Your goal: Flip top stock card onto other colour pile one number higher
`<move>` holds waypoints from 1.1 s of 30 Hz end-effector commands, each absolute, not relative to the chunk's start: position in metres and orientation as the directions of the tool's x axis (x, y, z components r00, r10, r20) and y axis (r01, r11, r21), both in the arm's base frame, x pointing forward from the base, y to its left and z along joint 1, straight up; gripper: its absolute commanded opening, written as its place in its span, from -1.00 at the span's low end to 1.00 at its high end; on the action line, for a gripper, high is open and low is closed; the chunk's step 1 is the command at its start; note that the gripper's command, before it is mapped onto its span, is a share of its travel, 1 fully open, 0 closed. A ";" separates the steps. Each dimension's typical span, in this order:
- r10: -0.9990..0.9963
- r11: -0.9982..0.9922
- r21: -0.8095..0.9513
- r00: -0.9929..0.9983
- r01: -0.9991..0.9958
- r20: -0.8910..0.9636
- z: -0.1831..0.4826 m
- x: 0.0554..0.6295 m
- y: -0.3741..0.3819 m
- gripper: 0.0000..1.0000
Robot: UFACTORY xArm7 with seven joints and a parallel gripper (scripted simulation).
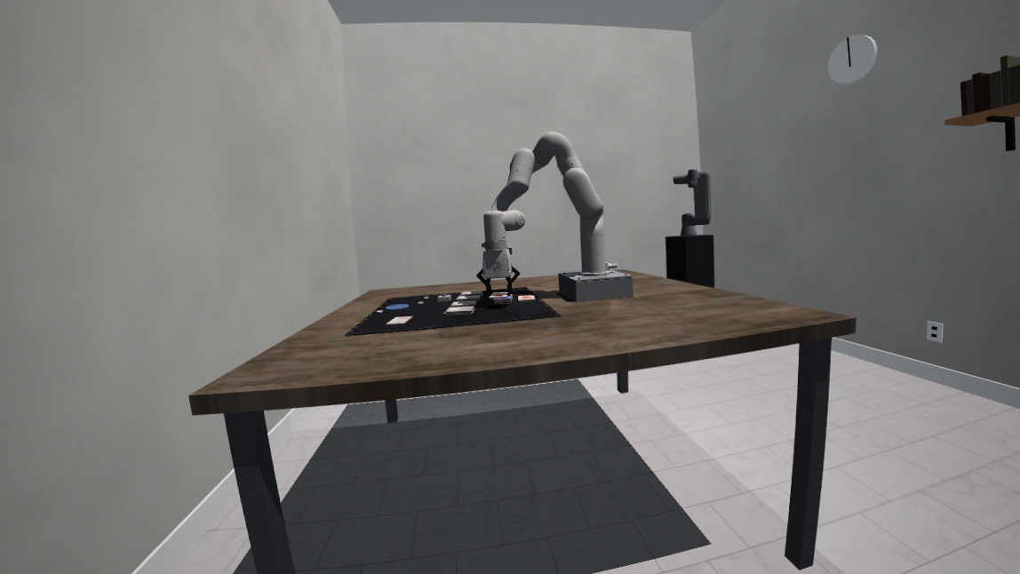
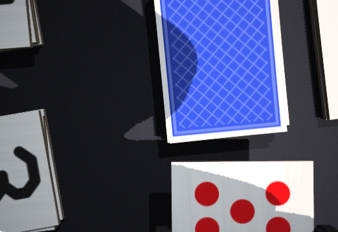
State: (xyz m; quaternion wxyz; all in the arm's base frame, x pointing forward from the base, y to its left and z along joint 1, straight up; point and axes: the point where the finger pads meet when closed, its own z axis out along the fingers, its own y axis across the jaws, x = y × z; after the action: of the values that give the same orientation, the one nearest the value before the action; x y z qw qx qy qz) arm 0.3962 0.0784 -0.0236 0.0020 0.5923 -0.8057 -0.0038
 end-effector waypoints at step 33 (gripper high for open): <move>-0.395 0.919 0.005 -0.919 -0.395 0.002 -0.016 0.449 -0.083 0.48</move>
State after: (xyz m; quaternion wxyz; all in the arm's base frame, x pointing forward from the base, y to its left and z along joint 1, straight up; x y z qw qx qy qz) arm 0.4419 -0.0695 -0.0169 0.0015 0.2382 -0.9712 -0.0038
